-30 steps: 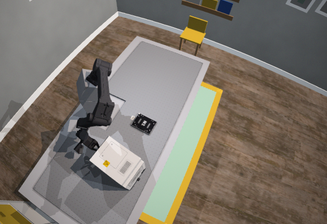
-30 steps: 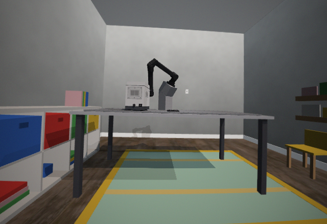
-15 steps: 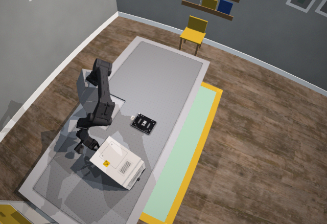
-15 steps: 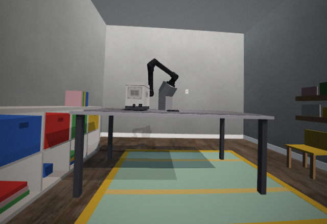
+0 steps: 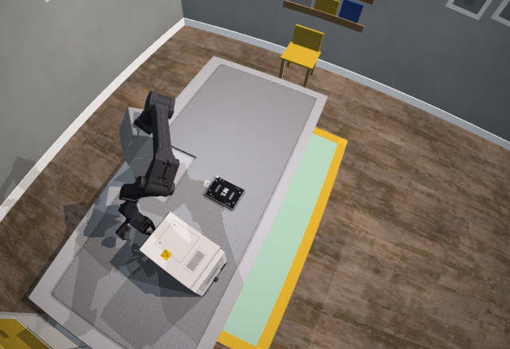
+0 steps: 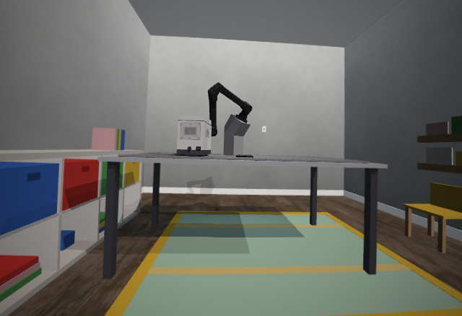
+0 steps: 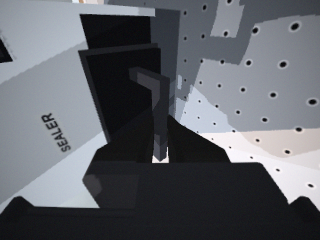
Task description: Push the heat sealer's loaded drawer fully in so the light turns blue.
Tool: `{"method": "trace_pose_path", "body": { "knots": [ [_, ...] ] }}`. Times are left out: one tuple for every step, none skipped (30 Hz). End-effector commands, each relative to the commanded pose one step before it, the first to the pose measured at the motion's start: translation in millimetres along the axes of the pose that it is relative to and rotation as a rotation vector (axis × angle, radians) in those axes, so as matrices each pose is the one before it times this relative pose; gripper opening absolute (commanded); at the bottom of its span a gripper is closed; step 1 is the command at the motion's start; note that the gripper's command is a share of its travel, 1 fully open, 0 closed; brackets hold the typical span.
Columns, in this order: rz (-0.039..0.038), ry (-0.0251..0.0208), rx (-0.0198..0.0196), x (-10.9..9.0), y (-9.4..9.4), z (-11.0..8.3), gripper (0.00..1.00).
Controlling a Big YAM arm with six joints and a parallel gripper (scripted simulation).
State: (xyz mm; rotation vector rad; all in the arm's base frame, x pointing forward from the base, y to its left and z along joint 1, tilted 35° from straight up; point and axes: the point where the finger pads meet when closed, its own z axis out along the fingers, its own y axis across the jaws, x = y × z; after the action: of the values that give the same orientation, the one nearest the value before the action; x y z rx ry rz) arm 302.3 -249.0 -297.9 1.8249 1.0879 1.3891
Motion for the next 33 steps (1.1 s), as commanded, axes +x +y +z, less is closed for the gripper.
{"method": "trace_pose_path", "body": {
  "knots": [
    [-0.02716, 0.02001, -0.01612, 1.13, 15.33, 8.1, 0.0],
    [0.0, 0.0, 0.0, 0.0, 0.0, 0.0, 0.0],
    [0.0, 0.0, 0.0, 0.0, 0.0, 0.0, 0.0],
    [0.0, 0.0, 0.0, 0.0, 0.0, 0.0, 0.0],
    [0.0, 0.0, 0.0, 0.0, 0.0, 0.0, 0.0],
    [0.0, 0.0, 0.0, 0.0, 0.0, 0.0, 0.0],
    [0.0, 0.0, 0.0, 0.0, 0.0, 0.0, 0.0],
    [0.0, 0.0, 0.0, 0.0, 0.0, 0.0, 0.0],
    [0.0, 0.0, 0.0, 0.0, 0.0, 0.0, 0.0],
    [0.0, 0.0, 0.0, 0.0, 0.0, 0.0, 0.0],
    [0.0, 0.0, 0.0, 0.0, 0.0, 0.0, 0.0],
    [0.0, 0.0, 0.0, 0.0, 0.0, 0.0, 0.0],
    [0.0, 0.0, 0.0, 0.0, 0.0, 0.0, 0.0],
    [0.0, 0.0, 0.0, 0.0, 0.0, 0.0, 0.0],
    [0.0, 0.0, 0.0, 0.0, 0.0, 0.0, 0.0],
    [0.0, 0.0, 0.0, 0.0, 0.0, 0.0, 0.0],
    [-0.00266, -0.00322, -0.00193, -1.22, 2.04, 1.74, 0.0],
    [0.00086, -0.0014, 0.00029, -0.23, 0.94, 1.32, 0.0],
    [0.00339, -0.00002, 0.00196, 0.0, 0.44, 1.32, 0.0],
    [0.00156, 0.00003, 0.00084, 0.02, 0.79, 1.32, 0.0],
    [0.00089, 0.00005, 0.00042, 0.03, 0.92, 1.32, 0.0],
    [0.0, 0.0, 0.0, 0.0, 0.0, 0.0, 0.0],
    [0.0, 0.0, 0.0, 0.0, 0.0, 0.0, 0.0],
    [0.00115, 0.00003, 0.0006, 0.03, 0.87, 1.32, 0.0],
    [0.00148, 0.00001, 0.00082, 0.02, 0.8, 1.32, 0.0],
    [0.00176, -0.00001, 0.00101, 0.02, 0.74, 1.32, 0.0],
    [0.00204, -0.00003, 0.00121, 0.02, 0.69, 1.32, 0.0],
    [0.00231, -0.00005, 0.0014, 0.01, 0.63, 1.32, 0.0],
    [0.00258, -0.00008, 0.0016, 0.01, 0.57, 1.31, 0.0],
    [0.00285, -0.00011, 0.0018, 0.0, 0.52, 1.31, 0.0],
    [0.00217, -0.00008, 0.00137, 0.01, 0.65, 1.31, 0.0],
    [0.00002, 0.00004, -0.00006, 0.05, 1.09, 1.31, 0.0],
    [0.00002, 0.00004, -0.00006, 0.05, 1.09, 1.31, 0.0]
  ]
}}
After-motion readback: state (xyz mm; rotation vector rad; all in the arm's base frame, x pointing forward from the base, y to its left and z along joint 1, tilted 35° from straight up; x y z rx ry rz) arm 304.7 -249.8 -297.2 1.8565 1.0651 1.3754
